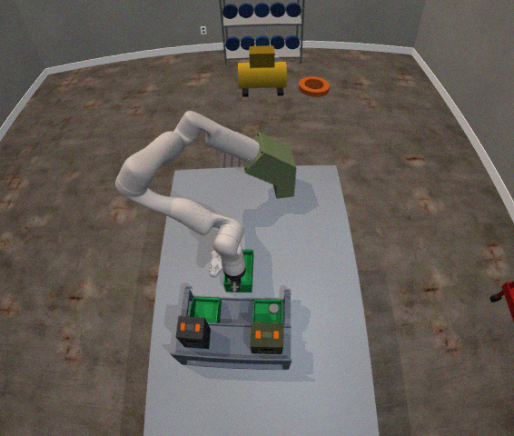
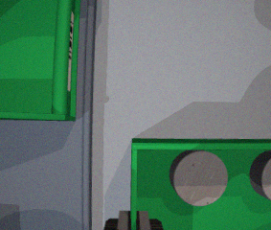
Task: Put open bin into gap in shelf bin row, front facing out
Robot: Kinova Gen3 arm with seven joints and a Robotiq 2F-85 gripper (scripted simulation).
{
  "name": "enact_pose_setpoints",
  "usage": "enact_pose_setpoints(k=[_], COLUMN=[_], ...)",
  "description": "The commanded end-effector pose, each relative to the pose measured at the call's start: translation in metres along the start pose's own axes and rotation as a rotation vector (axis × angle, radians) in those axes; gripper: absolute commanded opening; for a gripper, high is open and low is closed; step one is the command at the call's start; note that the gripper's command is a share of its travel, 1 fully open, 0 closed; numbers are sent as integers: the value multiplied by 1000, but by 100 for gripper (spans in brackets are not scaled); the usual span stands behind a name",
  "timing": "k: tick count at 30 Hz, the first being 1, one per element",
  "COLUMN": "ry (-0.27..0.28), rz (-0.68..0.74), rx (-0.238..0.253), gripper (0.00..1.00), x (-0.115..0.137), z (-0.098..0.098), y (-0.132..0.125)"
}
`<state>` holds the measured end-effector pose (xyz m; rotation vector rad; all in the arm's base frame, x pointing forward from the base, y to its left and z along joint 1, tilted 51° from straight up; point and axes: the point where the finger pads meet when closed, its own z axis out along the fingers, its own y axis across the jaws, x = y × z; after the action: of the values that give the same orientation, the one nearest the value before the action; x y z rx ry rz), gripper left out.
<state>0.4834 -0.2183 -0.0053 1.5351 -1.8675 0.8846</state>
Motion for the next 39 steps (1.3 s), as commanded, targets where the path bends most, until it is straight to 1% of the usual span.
enact_pose_setpoints(k=[1,13,18,30,35,39], ry=[-1,-1,-1,-1,-1,-1], rz=[0,0,0,0,0,0], rx=[2,2,2,2,2,2], gripper=[10,10,10,10,10,10], x=[0,0,0,0,0,0], z=[-1,-1,-9,-9,-20,-20], y=[-1,-1,-1,-1,-1,-1])
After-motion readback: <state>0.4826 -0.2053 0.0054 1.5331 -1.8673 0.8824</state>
